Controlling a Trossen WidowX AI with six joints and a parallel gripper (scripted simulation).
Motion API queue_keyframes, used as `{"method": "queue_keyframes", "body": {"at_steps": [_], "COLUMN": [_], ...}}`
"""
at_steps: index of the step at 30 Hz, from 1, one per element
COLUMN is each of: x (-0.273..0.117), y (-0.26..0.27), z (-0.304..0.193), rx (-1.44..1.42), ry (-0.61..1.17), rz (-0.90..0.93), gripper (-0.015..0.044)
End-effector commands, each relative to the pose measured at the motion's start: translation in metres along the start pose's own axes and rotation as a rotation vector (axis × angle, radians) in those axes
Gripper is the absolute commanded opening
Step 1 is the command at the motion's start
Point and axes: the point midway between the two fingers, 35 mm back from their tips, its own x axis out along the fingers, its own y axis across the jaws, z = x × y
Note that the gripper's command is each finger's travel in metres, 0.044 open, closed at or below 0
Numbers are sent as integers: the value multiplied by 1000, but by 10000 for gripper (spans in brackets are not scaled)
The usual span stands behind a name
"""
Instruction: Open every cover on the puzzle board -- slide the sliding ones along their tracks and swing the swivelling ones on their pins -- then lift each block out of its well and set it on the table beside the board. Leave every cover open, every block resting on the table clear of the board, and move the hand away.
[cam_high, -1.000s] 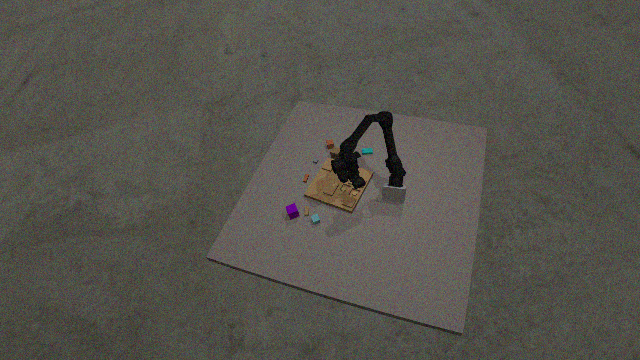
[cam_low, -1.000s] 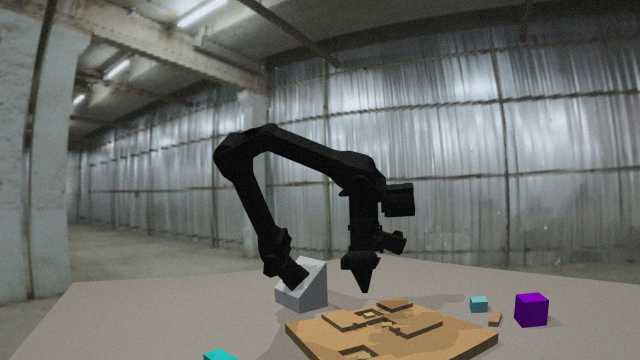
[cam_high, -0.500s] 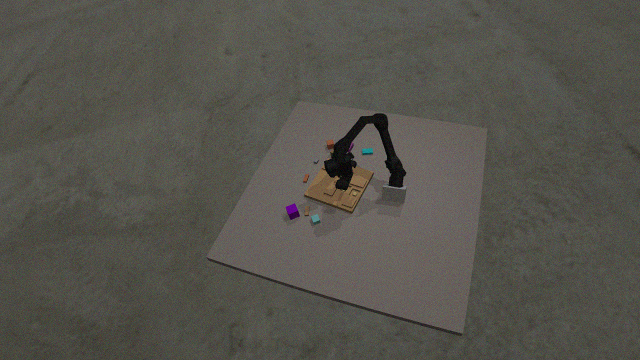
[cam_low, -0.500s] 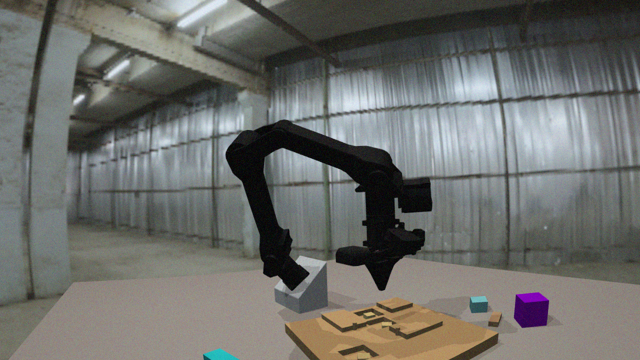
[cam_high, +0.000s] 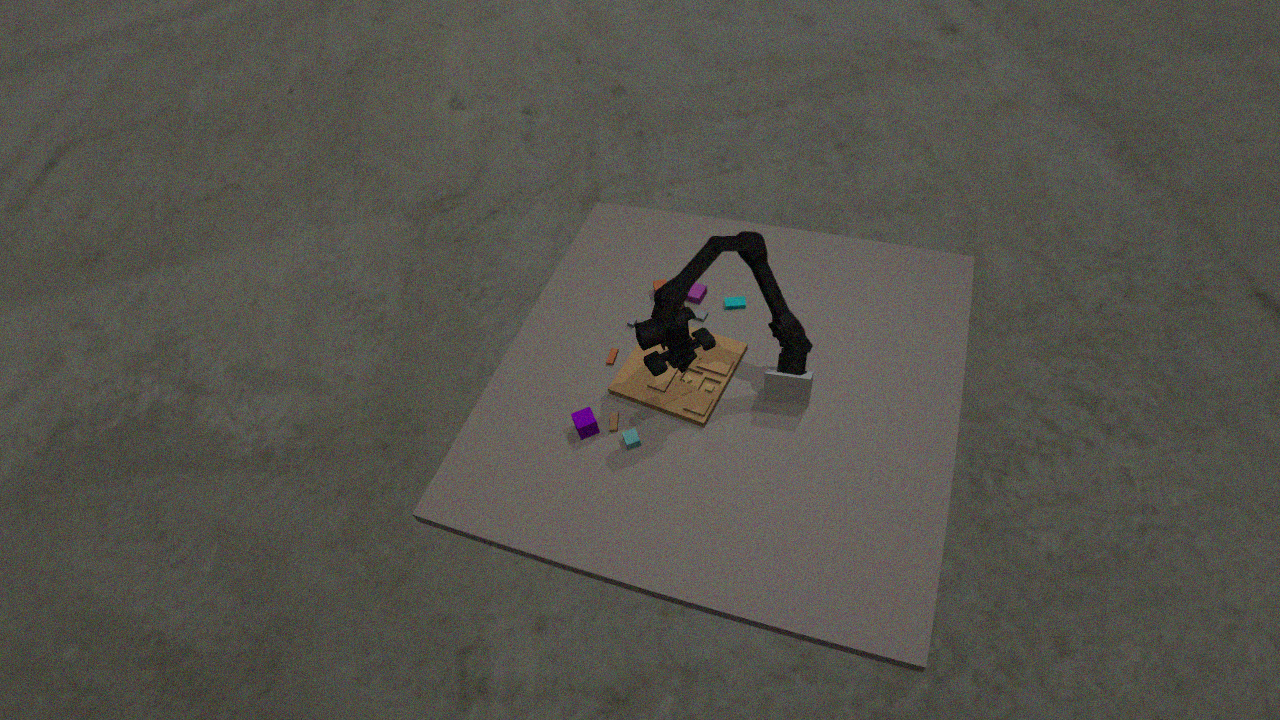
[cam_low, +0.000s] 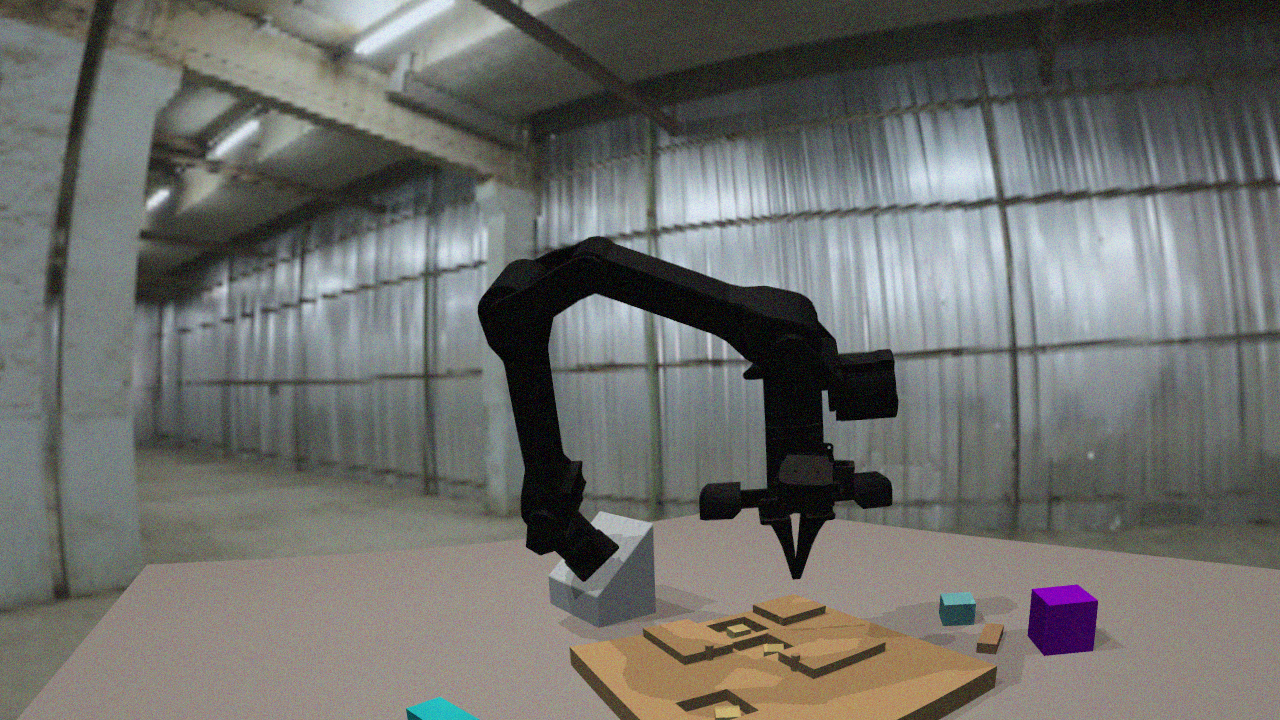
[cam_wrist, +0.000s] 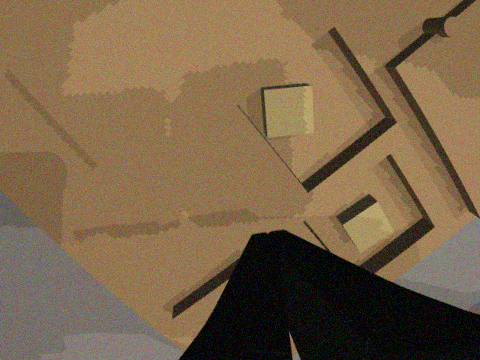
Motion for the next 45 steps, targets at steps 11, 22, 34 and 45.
{"method": "queue_keyframes", "body": {"at_steps": [11, 22, 34, 45], "x": [7, 7, 7, 8], "y": [39, 39, 39, 39], "z": [14, 14, 14, 14], "rx": [1000, 1000, 1000, 1000], "ry": [-14, -14, -14, -14], "rz": [-11, -11, -11, -11], "gripper": [0, 0, 0, 0]}}
